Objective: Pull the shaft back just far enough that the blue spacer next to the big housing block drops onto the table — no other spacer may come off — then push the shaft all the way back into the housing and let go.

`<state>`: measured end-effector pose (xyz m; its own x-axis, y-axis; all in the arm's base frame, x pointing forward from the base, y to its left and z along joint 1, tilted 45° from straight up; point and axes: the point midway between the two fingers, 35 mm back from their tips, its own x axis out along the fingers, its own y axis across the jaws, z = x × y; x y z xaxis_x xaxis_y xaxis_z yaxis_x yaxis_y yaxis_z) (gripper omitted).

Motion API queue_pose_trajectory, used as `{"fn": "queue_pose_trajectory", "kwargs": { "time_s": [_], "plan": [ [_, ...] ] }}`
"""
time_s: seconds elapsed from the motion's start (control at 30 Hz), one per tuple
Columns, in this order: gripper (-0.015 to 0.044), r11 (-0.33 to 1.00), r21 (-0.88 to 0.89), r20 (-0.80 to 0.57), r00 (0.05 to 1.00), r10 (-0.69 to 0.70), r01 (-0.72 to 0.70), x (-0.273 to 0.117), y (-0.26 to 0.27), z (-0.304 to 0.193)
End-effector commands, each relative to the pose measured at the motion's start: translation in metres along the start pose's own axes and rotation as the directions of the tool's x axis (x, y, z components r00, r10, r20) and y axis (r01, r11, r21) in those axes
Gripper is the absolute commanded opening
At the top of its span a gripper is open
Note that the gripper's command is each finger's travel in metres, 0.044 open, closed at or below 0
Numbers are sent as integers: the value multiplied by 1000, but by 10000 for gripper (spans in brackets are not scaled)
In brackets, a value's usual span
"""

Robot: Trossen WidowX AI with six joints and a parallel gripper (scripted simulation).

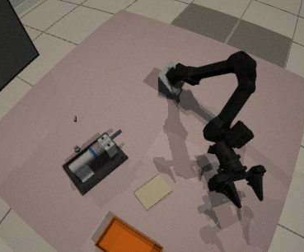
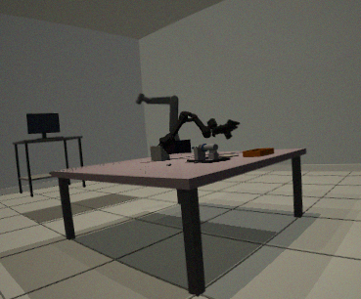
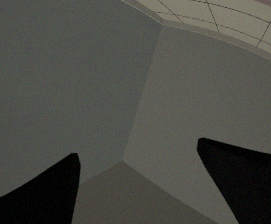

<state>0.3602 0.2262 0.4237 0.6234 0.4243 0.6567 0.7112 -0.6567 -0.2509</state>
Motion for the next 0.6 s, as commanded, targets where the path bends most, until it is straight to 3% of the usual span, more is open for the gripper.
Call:
{"fn": "queue_pose_trajectory", "kwargs": {
  "time_s": [0.0,0.23,0.57],
  "plan": [
    [426,1000,-3,8,1000,3,-3,-1,2,2],
    [440,985,-97,286,944,163,-140,-38,93,53],
    [440,909,-88,612,698,372,-408,-143,206,99]
  ]
}}
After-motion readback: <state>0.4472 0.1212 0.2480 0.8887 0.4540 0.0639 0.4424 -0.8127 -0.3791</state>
